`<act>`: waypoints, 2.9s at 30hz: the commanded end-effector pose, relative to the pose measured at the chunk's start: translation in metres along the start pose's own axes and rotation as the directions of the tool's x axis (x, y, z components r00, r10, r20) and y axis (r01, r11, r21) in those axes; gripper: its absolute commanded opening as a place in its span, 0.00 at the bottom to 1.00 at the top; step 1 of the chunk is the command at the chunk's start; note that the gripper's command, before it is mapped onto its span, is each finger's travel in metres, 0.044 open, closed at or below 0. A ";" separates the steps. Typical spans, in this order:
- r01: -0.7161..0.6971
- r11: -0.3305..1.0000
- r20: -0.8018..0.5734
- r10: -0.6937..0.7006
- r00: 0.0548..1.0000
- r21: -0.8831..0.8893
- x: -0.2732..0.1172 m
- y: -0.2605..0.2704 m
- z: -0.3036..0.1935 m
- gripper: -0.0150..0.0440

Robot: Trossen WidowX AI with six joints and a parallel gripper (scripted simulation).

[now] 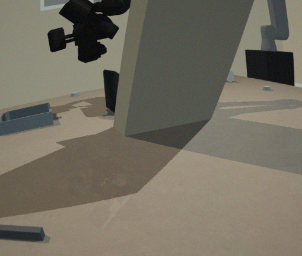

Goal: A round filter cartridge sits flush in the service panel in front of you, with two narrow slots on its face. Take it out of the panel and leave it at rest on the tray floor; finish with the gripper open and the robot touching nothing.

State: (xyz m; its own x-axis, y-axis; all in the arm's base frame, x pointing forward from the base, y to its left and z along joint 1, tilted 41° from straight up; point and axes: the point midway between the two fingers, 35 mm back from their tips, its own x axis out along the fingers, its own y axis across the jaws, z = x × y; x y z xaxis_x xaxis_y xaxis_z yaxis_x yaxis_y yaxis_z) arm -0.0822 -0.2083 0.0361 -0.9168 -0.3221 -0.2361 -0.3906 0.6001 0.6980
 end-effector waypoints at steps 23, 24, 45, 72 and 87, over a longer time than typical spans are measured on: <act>-0.300 0.544 0.602 -0.784 0.153 0.784 -0.204 -0.113 -0.030 0.41; -0.353 0.554 0.616 -0.783 0.088 0.754 -0.218 -0.110 -0.033 0.41; -0.528 0.790 0.600 -0.267 -0.754 -0.313 -0.411 0.027 -0.100 0.41; -0.532 0.789 0.604 -0.270 -0.750 -0.307 -0.436 0.016 -0.080 0.41; -0.526 0.791 0.598 -0.266 -0.756 -0.313 -0.453 0.013 -0.067 0.41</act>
State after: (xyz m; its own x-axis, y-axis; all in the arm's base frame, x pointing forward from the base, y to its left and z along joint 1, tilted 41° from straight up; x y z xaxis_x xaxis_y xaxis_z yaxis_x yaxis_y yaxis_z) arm 0.3331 -0.1054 0.2005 0.7477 0.5237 -0.4084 0.1914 0.4189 0.8876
